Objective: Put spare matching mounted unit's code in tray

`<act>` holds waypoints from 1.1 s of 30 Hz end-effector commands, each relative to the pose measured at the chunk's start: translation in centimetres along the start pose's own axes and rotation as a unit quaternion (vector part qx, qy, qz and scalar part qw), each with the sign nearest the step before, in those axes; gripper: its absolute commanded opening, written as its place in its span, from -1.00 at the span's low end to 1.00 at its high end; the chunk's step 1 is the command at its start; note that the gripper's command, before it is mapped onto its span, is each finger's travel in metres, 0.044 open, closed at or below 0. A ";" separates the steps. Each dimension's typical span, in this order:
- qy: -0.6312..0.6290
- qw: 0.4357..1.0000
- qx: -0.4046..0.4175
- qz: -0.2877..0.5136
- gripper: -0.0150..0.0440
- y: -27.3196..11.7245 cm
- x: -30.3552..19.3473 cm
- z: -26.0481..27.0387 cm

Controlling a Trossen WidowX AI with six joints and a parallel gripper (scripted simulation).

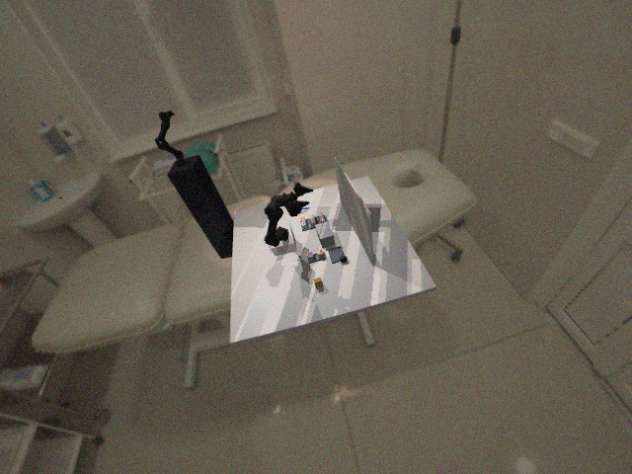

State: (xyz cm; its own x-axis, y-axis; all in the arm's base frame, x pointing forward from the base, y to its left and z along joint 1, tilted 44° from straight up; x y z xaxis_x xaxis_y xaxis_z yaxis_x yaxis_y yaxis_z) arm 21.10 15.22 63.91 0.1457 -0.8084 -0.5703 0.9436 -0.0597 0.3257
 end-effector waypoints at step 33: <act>-0.784 0.189 -0.574 0.144 1.00 3.2 26.1 -42.7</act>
State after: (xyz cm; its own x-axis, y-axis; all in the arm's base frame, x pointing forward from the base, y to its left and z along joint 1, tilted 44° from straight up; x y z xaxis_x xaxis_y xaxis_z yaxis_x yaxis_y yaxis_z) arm 40.91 21.50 22.83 0.6612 -0.0691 0.7470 0.6909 -0.3318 -0.6423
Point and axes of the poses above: the point midway between the two fingers, 35 mm back from their tips, its own y axis out along the fingers, its own z axis across the jaws, x = y × z, the point moved 2 cm from there along -y, back along the fingers, and after that the axes turned 9 degrees about -y, right-handed, at the moved point
